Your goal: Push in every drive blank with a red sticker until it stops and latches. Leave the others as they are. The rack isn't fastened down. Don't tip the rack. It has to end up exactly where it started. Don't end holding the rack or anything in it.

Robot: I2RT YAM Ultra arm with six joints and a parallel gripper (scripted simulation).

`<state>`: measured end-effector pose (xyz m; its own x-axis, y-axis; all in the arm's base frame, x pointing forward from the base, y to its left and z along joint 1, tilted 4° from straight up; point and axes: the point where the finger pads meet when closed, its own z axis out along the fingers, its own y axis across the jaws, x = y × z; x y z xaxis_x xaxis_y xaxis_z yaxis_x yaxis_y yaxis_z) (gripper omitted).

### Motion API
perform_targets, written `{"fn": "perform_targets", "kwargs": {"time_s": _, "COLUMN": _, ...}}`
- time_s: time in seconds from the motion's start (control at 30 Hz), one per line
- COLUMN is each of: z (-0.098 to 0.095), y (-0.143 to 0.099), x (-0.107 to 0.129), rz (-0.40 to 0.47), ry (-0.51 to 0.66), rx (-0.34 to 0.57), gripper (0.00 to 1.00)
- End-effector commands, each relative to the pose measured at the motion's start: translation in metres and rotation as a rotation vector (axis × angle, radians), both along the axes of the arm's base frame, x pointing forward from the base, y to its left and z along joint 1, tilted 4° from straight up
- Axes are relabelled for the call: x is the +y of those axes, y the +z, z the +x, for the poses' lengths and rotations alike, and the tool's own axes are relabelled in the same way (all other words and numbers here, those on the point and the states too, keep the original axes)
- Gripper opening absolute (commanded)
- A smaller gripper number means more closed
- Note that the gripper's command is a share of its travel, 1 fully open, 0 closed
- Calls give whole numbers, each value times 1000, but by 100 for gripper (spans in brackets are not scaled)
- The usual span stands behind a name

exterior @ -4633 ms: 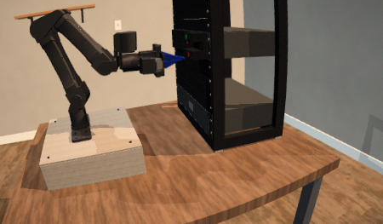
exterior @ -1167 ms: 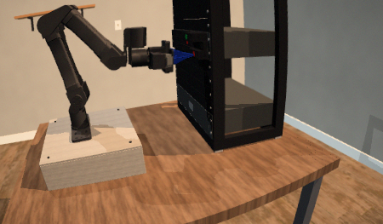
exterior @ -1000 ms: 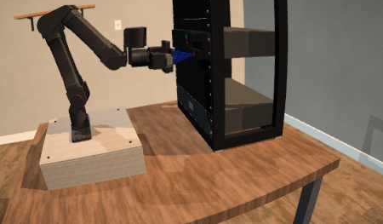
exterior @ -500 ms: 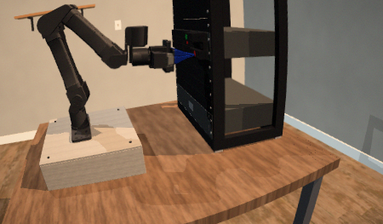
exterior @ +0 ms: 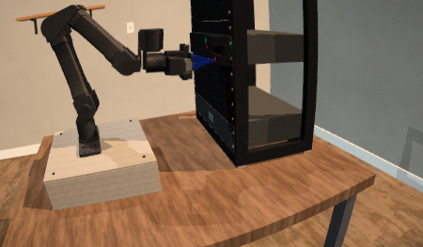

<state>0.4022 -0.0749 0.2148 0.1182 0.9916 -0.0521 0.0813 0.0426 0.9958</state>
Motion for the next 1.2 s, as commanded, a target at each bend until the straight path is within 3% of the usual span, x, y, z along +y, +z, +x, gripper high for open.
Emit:
{"fn": "perform_targets", "kwargs": {"time_s": 0.0, "z": 12, "y": 31, "x": -1, "rz": -32, "ry": -2, "rx": -81, "gripper": 0}}
{"fn": "perform_targets", "kwargs": {"time_s": 1.17, "z": 16, "y": 37, "x": -2, "rz": -32, "ry": -2, "rx": -81, "gripper": 0}}
